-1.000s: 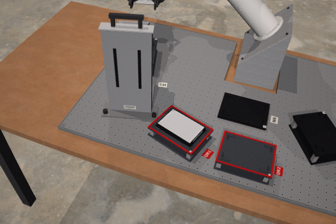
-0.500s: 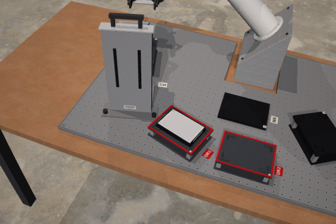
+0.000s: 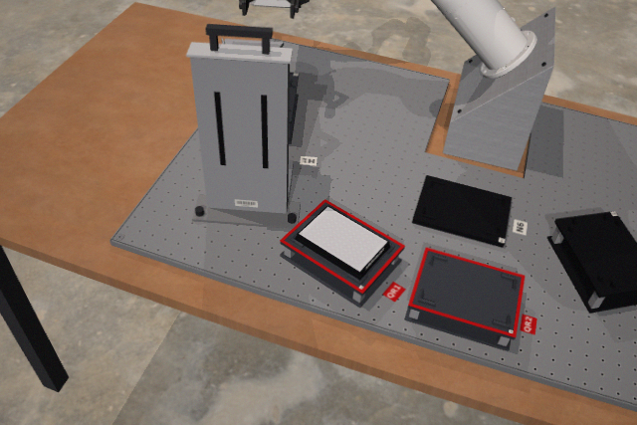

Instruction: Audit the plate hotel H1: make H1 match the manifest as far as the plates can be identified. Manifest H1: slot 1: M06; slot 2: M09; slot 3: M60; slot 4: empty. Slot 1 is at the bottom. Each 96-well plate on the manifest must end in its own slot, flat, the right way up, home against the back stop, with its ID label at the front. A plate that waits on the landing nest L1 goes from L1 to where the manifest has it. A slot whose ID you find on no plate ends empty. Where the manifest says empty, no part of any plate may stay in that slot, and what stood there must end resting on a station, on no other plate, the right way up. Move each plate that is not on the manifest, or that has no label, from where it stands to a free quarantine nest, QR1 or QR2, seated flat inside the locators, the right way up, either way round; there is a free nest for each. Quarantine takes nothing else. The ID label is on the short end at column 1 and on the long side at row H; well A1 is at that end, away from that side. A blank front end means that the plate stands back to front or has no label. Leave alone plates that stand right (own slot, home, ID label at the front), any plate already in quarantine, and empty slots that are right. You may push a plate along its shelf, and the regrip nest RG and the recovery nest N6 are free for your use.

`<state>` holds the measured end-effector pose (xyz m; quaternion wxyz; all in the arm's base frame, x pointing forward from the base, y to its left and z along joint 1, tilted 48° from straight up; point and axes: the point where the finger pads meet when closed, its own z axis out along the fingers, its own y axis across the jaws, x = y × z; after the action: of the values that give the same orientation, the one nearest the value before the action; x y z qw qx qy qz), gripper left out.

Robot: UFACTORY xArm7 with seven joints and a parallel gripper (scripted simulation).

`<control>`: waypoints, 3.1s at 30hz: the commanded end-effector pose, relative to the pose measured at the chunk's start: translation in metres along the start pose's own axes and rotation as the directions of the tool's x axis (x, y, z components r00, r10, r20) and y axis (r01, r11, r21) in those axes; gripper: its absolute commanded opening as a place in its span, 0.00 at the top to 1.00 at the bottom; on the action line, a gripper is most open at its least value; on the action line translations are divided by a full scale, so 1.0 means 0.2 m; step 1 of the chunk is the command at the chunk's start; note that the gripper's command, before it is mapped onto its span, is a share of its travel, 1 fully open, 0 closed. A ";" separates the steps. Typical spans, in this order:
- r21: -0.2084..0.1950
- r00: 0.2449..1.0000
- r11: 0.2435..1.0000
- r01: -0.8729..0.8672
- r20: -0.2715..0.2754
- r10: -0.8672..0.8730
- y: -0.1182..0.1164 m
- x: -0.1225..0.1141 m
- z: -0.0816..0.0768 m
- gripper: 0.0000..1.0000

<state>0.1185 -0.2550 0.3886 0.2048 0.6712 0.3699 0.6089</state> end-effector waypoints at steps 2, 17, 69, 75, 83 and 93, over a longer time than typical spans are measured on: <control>0.000 1.000 1.000 0.002 0.001 -0.002 0.00 0.03 0.04 0.00; -0.001 1.000 1.000 0.002 0.001 -0.002 0.00 0.12 0.20 0.00; -0.001 1.000 1.000 0.002 0.001 -0.002 -0.01 0.36 0.61 0.00; -0.001 1.000 1.000 0.002 0.001 -0.002 -0.01 0.36 0.61 0.00; -0.001 1.000 1.000 0.002 0.001 -0.002 -0.01 0.36 0.61 0.00; -0.001 1.000 1.000 0.002 0.001 -0.002 -0.01 0.36 0.61 0.00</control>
<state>0.2348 -0.1785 0.4126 0.2053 0.6712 0.3695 0.6089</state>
